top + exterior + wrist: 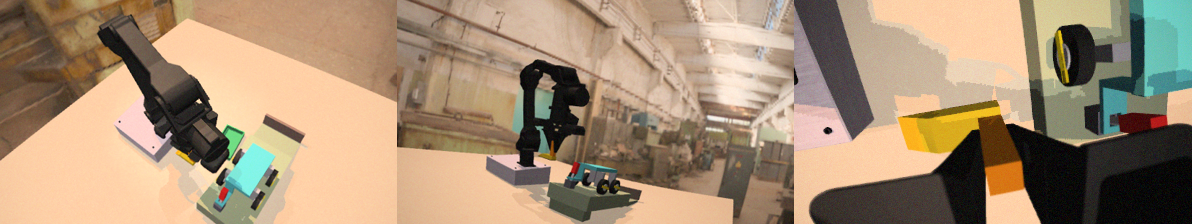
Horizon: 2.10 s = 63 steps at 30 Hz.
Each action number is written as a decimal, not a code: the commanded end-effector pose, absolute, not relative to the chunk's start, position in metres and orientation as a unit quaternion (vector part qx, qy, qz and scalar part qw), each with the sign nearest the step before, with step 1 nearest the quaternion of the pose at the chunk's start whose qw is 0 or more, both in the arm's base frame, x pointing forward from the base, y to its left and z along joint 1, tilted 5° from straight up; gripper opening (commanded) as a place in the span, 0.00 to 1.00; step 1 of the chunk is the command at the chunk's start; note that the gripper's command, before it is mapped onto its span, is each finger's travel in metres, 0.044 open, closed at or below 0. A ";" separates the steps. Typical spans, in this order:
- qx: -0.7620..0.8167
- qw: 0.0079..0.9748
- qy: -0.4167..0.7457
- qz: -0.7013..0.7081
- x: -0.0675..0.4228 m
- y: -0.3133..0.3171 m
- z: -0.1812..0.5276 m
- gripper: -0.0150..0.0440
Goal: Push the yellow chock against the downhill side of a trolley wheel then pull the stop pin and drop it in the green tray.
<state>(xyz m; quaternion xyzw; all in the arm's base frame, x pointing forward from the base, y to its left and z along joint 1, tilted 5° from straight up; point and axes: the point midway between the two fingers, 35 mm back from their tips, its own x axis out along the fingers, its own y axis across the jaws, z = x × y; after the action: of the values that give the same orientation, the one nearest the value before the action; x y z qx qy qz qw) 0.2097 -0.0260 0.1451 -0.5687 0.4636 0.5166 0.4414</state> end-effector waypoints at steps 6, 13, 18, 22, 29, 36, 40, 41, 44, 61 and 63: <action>-0.567 0.442 0.465 0.517 0.212 0.004 0.140 0.25; -0.566 0.443 0.465 0.517 0.214 0.028 0.137 0.25; -0.566 0.443 0.464 0.518 0.215 0.046 0.134 0.25; -0.565 0.444 0.464 0.518 0.215 0.059 0.132 0.25; -0.565 0.444 0.463 0.519 0.217 0.087 0.128 0.25; -0.564 0.445 0.463 0.519 0.218 0.113 0.124 0.25; -0.564 0.445 0.462 0.520 0.219 0.131 0.121 0.25; -0.564 0.446 0.462 0.520 0.219 0.135 0.120 0.25; -0.564 0.446 0.462 0.520 0.220 0.147 0.119 0.25; -0.588 0.411 0.434 0.545 0.222 0.193 0.112 0.25; -0.603 0.388 0.416 0.559 0.223 0.194 0.112 0.25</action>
<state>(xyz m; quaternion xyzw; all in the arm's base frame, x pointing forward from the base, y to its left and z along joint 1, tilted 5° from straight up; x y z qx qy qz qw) 0.2226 0.1913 0.1123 -0.5850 0.4375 0.5409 0.4168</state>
